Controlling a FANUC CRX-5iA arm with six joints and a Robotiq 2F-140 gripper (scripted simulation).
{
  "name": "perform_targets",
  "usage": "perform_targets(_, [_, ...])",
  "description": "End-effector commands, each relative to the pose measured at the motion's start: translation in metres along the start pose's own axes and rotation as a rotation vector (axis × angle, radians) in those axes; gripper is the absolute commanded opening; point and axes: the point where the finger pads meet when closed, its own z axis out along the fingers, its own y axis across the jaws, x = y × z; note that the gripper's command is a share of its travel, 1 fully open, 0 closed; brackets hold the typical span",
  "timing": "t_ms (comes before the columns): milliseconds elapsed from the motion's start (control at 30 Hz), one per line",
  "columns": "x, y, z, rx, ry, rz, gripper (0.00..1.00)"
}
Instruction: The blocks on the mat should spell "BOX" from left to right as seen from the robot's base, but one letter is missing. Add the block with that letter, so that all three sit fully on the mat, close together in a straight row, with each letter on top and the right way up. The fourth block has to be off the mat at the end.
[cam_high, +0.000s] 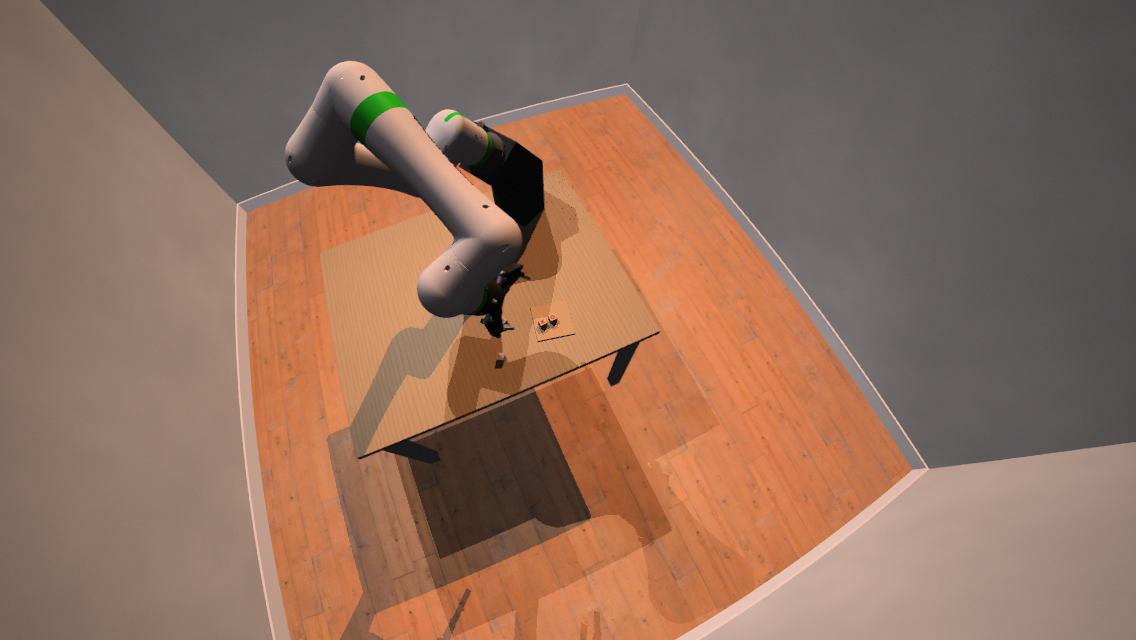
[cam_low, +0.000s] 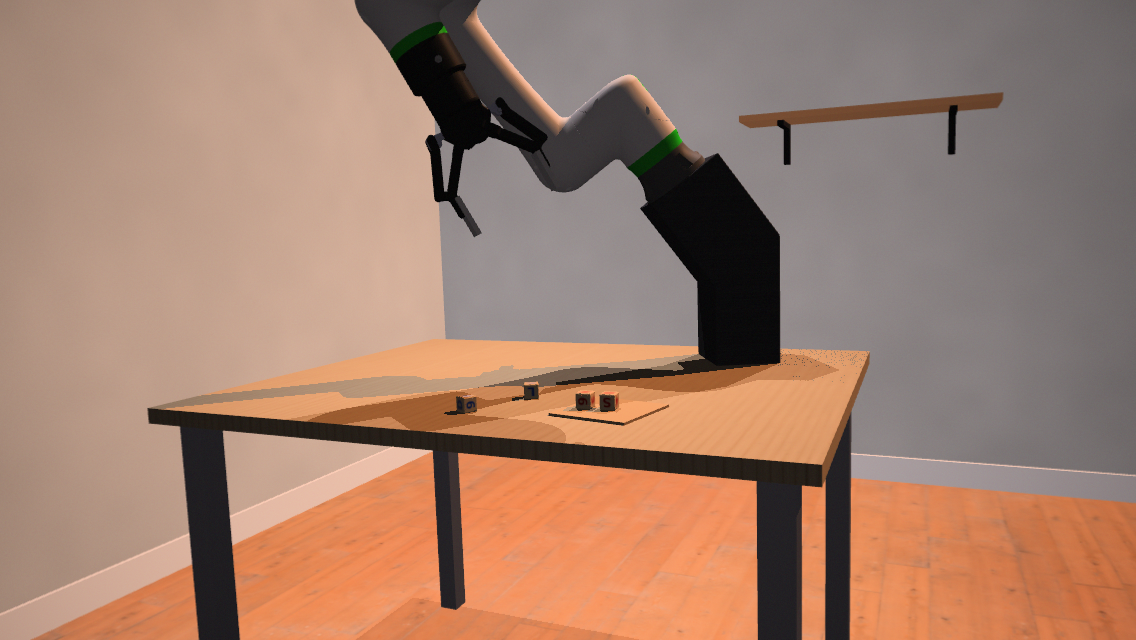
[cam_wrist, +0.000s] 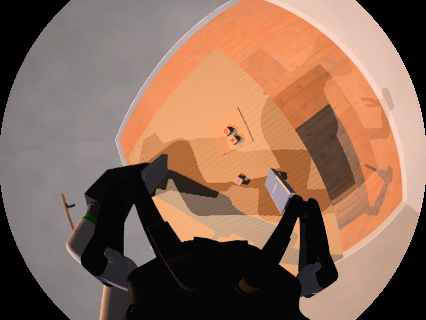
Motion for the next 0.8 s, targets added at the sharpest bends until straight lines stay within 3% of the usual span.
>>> perform_targets(0, [0.01, -0.016, -0.023, 0.022, 0.007, 0.137, 1.0])
perform_targets(267, [0.023, -0.042, -0.06, 0.065, 0.021, 0.337, 1.0])
perform_targets(333, [0.023, -0.042, -0.06, 0.065, 0.021, 0.337, 1.0])
perform_targets(367, [0.027, -0.052, -0.073, 0.082, 0.024, 0.408, 1.0])
perform_targets(667, [0.036, -0.085, -0.115, 0.137, 0.023, 0.615, 1.0])
perform_targets(733, [0.038, -0.087, -0.12, 0.143, 0.023, 0.63, 1.0])
perform_targets(767, [0.038, -0.073, -0.108, 0.125, 0.028, 0.544, 1.0])
